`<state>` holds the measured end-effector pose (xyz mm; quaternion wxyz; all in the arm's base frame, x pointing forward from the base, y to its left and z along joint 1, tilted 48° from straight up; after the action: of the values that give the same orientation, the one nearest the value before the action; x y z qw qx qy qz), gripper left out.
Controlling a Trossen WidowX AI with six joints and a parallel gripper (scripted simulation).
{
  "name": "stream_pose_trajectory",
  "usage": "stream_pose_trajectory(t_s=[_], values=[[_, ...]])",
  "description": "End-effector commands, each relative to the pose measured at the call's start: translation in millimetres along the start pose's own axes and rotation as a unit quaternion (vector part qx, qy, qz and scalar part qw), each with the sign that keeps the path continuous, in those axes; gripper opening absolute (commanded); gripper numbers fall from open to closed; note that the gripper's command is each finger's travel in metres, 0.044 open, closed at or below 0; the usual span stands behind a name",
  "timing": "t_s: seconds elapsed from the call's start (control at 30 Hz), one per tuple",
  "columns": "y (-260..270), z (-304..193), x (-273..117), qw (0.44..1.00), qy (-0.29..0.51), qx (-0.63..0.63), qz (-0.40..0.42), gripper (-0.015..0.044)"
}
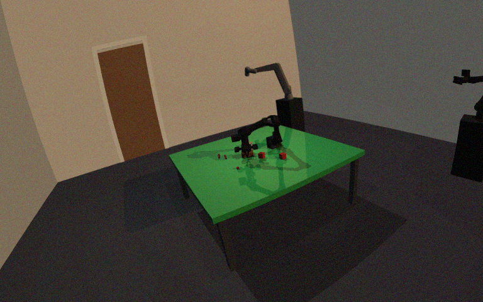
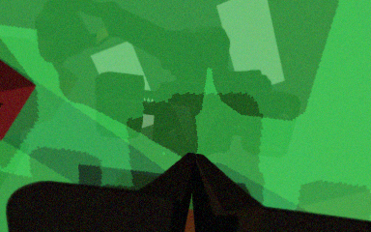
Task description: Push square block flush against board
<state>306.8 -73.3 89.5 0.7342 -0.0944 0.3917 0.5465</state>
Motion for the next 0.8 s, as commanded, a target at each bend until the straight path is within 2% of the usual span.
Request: stream_pose_trajectory(t_s=[0.0, 0.43, 0.6, 0.77], values=[[-1.5, 7.0, -1.2, 1.000, -0.002, 0.000, -0.002, 0.0000], [-2.3, 20.5, -2.1, 1.000, -0.001, -0.001, 0.000, 0.0000], [-1.5, 19.4, -53.7, 1.000, -0.002, 0.000, -0.001, 0.0000], [-0.9, 17.2, -56.0, 1.000, -0.002, 0.000, -0.001, 0.0000]])
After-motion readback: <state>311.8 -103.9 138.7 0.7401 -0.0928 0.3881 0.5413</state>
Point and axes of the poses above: the point midway between the two fingers, 35 mm back from their tips, its own x axis out along the fingers, its own y axis across the jaws, z = x × y, the point moved 9 cm from there along -x, back along the fingers, and after that the axes turned 4 degrees about -x, right-handed, at the moved point
